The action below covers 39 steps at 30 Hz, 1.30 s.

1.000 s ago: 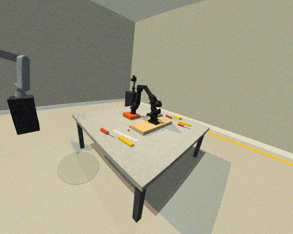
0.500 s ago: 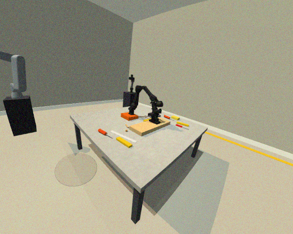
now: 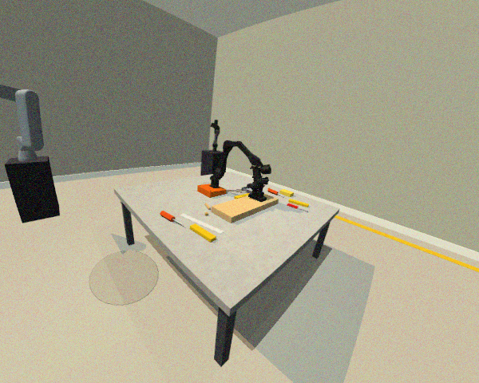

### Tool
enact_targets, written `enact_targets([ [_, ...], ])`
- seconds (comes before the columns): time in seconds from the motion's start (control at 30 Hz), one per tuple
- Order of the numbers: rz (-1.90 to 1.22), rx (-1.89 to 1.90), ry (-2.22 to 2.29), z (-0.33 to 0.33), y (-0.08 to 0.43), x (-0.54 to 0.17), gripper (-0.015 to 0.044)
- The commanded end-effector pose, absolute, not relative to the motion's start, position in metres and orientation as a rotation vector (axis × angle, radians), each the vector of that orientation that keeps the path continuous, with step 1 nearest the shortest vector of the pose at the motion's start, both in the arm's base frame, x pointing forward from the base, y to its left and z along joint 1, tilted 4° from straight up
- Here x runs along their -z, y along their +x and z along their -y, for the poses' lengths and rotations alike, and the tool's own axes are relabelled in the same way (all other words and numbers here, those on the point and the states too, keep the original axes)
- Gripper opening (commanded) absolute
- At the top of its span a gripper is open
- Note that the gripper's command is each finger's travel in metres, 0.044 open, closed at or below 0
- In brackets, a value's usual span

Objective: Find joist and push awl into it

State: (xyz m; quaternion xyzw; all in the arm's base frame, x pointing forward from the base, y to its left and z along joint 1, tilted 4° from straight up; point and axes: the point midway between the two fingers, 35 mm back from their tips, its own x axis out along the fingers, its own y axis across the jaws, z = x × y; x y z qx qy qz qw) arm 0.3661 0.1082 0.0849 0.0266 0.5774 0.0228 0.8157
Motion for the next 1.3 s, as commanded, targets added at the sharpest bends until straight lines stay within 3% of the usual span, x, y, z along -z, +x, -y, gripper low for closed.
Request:
enact_targets([
  [0.0,-1.233,-0.053,0.058,-0.127,0.366,-0.086,0.0],
  [0.63,-1.233,-0.057,0.064,-0.196,0.366,-0.092,0.0],
  [1.27,-1.233,-0.056,0.063,-0.176,0.366,-0.09,0.0],
])
